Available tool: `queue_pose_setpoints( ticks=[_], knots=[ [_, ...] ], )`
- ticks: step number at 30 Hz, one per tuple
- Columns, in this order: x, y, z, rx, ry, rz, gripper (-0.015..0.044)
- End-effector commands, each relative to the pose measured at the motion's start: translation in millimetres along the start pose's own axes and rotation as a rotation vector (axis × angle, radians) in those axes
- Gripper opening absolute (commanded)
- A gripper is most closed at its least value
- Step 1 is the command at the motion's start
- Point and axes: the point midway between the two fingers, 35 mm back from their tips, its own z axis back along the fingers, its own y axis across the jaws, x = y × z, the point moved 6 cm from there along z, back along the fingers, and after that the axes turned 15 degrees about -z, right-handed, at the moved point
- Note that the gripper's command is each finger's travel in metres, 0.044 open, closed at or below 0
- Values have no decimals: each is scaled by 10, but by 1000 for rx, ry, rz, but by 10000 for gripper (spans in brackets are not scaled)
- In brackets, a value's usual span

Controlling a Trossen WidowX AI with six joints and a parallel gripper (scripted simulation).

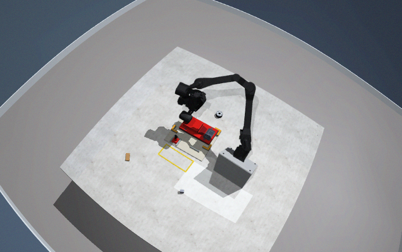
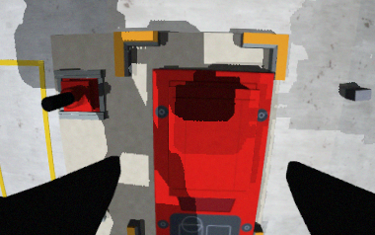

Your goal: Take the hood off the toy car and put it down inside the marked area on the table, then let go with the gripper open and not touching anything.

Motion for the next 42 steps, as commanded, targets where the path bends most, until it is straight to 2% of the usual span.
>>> queue_pose_setpoints(
  ticks=[1, 42],
  knots=[
    [-29, -57, -82, -30, 45, 3, 440],
    [-52, -77, -372, -30, 45, 3, 440]
  ],
)
